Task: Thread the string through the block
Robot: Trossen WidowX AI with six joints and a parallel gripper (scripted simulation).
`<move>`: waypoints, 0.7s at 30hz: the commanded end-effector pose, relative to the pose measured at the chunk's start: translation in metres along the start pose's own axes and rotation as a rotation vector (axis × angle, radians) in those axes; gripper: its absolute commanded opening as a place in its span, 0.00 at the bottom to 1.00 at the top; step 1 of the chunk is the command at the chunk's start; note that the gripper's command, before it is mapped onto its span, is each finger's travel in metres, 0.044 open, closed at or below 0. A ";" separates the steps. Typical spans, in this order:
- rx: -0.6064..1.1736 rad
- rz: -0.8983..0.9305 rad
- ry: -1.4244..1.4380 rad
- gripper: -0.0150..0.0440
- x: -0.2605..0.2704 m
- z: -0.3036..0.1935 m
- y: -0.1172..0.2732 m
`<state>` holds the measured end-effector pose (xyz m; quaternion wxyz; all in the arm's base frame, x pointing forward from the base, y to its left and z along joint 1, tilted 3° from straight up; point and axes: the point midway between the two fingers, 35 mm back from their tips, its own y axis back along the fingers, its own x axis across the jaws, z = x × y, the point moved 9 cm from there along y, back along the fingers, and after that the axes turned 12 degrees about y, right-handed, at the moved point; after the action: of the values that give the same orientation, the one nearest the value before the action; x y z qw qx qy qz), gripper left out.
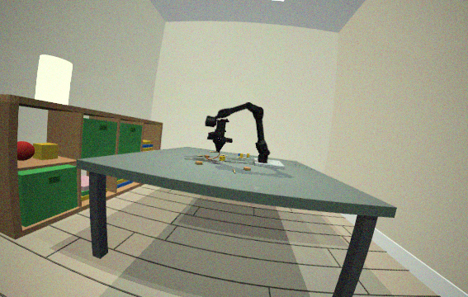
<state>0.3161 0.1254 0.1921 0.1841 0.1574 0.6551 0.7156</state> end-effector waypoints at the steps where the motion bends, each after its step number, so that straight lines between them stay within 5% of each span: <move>1: 0.007 0.007 -0.127 0.25 -0.004 0.001 -0.003; 21: 0.007 0.002 -0.856 0.25 -0.024 0.008 -0.002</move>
<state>0.3379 0.1217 0.1937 0.4168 0.4122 0.5386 0.6052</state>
